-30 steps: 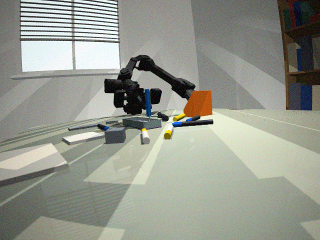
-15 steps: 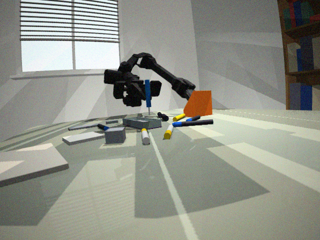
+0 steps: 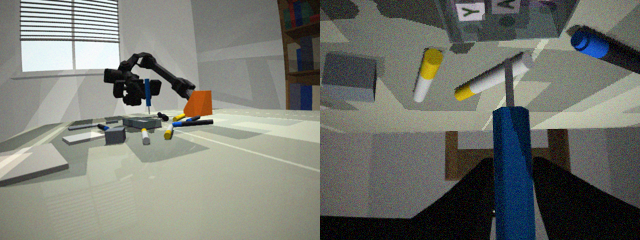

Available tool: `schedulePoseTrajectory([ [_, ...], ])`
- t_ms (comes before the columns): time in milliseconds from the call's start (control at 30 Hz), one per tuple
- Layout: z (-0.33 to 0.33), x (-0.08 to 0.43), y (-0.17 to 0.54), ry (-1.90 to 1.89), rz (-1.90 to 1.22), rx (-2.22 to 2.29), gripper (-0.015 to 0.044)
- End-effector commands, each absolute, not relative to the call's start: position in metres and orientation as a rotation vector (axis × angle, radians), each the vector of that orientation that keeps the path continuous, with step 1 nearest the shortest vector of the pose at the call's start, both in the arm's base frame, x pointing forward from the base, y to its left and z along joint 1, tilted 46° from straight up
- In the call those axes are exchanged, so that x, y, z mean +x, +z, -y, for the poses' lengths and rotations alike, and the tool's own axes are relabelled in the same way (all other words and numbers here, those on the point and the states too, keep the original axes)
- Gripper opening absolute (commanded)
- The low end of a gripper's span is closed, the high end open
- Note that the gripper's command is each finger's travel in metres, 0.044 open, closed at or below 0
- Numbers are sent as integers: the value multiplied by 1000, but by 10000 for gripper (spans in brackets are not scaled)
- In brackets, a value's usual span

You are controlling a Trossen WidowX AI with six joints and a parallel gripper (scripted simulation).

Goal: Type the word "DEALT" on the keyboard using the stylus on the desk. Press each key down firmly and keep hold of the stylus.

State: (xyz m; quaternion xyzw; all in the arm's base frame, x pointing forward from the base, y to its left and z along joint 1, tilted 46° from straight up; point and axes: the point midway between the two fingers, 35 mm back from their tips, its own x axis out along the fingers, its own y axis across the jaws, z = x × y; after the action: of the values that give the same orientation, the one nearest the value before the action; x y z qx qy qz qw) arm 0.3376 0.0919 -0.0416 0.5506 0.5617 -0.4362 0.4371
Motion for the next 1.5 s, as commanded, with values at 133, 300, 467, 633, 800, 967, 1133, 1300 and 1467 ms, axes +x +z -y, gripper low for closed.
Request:
schedulePoseTrajectory([
  [133, -82, 328, -29, -1086, -1397, 1373, 0],
  [300, -74, 318, -17, -1087, -1396, 1376, 0],
  [467, -74, 318, -17, -1087, -1396, 1376, 0],
  [633, -63, 317, -28, -1088, -1396, 1375, 0],
  [800, -59, 317, -31, -1088, -1396, 1375, 0],
  [967, -59, 317, -32, -1088, -1396, 1375, 26],
  [1133, -56, 317, -34, -1088, -1395, 1375, 81],
  [1300, -56, 317, -34, -1088, -1395, 1375, 81],
  [1467, -54, 317, -36, -1088, -1395, 1375, 81],
])
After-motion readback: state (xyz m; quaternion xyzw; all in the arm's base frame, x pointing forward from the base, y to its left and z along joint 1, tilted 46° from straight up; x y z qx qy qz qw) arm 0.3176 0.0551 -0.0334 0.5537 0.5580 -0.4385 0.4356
